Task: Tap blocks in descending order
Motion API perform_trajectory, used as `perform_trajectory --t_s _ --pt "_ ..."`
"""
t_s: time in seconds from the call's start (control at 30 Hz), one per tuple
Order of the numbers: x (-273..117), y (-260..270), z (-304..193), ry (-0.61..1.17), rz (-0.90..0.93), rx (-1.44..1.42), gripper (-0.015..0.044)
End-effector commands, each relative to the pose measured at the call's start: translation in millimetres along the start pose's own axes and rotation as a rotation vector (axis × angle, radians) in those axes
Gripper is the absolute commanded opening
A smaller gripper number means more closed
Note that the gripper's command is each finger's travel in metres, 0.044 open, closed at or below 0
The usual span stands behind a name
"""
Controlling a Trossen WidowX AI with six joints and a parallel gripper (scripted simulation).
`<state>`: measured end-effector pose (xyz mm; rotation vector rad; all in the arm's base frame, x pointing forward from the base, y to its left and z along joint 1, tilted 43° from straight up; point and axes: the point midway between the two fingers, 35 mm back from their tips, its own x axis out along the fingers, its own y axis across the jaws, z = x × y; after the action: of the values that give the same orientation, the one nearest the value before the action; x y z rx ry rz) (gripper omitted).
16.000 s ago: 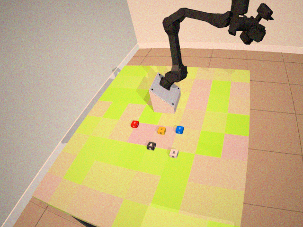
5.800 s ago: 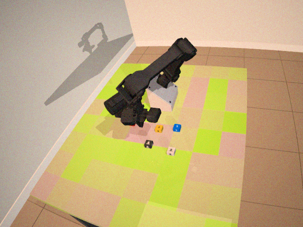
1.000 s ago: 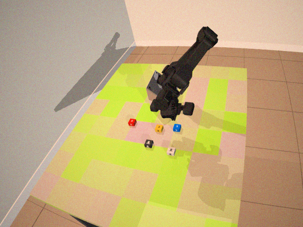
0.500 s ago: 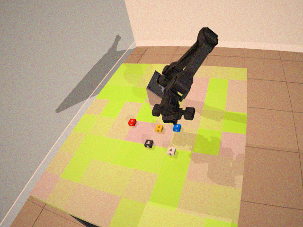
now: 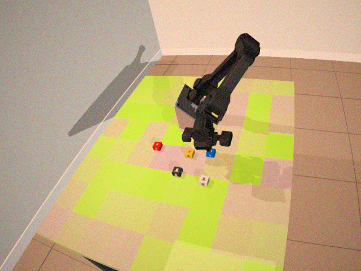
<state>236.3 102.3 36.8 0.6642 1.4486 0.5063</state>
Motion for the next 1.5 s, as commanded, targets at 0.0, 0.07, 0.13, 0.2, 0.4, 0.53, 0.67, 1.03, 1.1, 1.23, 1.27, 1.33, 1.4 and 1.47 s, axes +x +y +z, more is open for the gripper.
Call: perform_trajectory --t_s 0.0,0.07,0.13,0.2,0.4,0.53,0.67,1.03,1.1,1.23,1.27,1.33,1.4,1.47 --pt "-8.8 -0.5 -0.1 0.002 -0.001 0.001 0.0020" --pt "-25.4 -1.0 -1.4 0.006 -0.001 0.006 0.0020" --pt "-27.7 -0.9 -1.7 0.007 -0.001 0.006 0.0020" --pt "-30.2 -1.2 -1.2 0.007 -0.001 0.006 0.0020" --pt "-105.8 -1.6 -0.5 0.007 -0.004 0.007 0.0020" --pt "-108.6 -1.4 -0.9 0.008 -0.004 0.007 0.0020" --pt "-110.7 -20.9 8.2 0.004 -0.014 0.009 0.0020" --pt "-115.5 -189.5 19.3 0.005 -0.028 0.010 0.0020" --pt "-112.5 -216.9 11.1 0.006 -0.019 0.007 0.0020" --pt "-111.0 -226.5 7.6 0.006 -0.014 0.005 0.0020" --pt "-111.0 -226.5 7.6 0.006 -0.014 0.005 0.0020" --pt "-107.5 -226.8 8.0 0.006 -0.014 0.006 0.0020" --pt "-79.9 -228.5 10.0 0.005 -0.015 0.006 0.0020" --pt "-42.6 -227.9 8.8 0.005 -0.013 0.005 0.0020"
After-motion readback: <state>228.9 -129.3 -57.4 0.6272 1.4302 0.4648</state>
